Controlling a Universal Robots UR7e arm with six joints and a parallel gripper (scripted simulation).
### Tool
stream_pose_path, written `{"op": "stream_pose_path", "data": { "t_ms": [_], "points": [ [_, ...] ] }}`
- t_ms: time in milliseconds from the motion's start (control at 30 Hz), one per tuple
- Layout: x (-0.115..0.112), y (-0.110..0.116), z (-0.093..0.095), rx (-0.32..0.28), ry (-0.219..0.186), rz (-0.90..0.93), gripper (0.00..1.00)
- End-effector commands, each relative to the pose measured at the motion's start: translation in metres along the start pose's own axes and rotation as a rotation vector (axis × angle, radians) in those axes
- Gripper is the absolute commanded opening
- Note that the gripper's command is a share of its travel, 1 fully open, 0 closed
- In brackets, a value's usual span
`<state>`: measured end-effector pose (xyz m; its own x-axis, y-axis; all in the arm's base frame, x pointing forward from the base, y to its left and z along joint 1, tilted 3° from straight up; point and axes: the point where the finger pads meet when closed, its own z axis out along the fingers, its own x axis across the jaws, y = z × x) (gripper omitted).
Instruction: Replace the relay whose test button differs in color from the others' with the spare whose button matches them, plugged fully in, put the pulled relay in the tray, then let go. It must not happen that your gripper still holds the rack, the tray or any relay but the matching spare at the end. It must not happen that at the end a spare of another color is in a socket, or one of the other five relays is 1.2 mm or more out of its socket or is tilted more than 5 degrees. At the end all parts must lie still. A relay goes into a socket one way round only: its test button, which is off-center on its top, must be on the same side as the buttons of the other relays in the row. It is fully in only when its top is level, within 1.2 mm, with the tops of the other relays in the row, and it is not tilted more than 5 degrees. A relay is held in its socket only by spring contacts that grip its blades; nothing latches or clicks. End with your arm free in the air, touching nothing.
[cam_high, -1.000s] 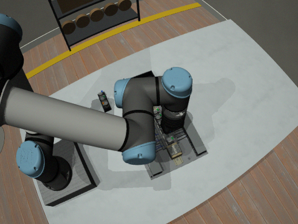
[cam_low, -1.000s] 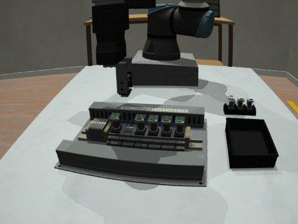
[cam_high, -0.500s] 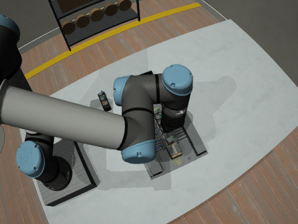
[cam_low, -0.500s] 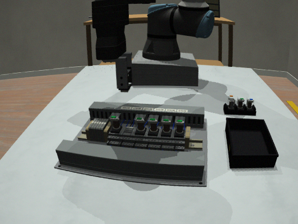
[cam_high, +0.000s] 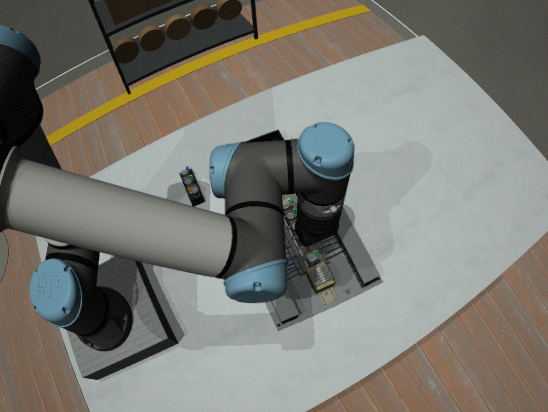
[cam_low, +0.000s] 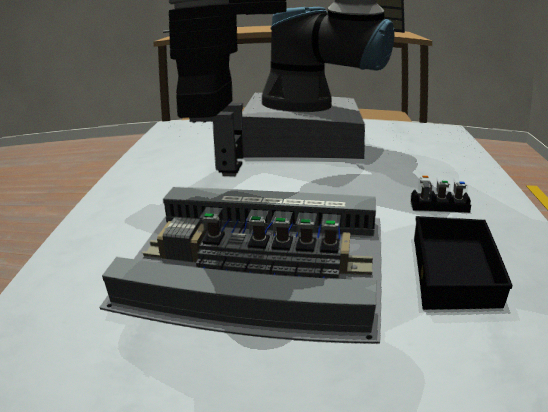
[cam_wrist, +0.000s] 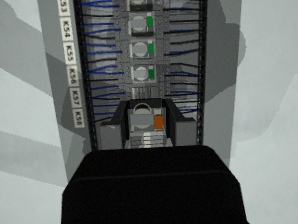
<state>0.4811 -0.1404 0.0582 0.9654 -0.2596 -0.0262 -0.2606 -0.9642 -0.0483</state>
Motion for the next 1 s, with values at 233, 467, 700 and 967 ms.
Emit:
{"op": "stream_pose_path", "data": {
  "t_ms": [233, 467, 700, 967],
  "points": [
    [0.0005, 0.0002, 0.0028, -0.001, 0.002, 0.000, 0.00],
    [0.0006, 0.0002, 0.0036, -0.001, 0.002, 0.000, 0.00],
    [0.0006, 0.0002, 0.0040, -0.001, 0.002, 0.000, 0.00],
    [0.0006, 0.0002, 0.0057, -0.001, 0.002, 0.000, 0.00]
  ]
}}
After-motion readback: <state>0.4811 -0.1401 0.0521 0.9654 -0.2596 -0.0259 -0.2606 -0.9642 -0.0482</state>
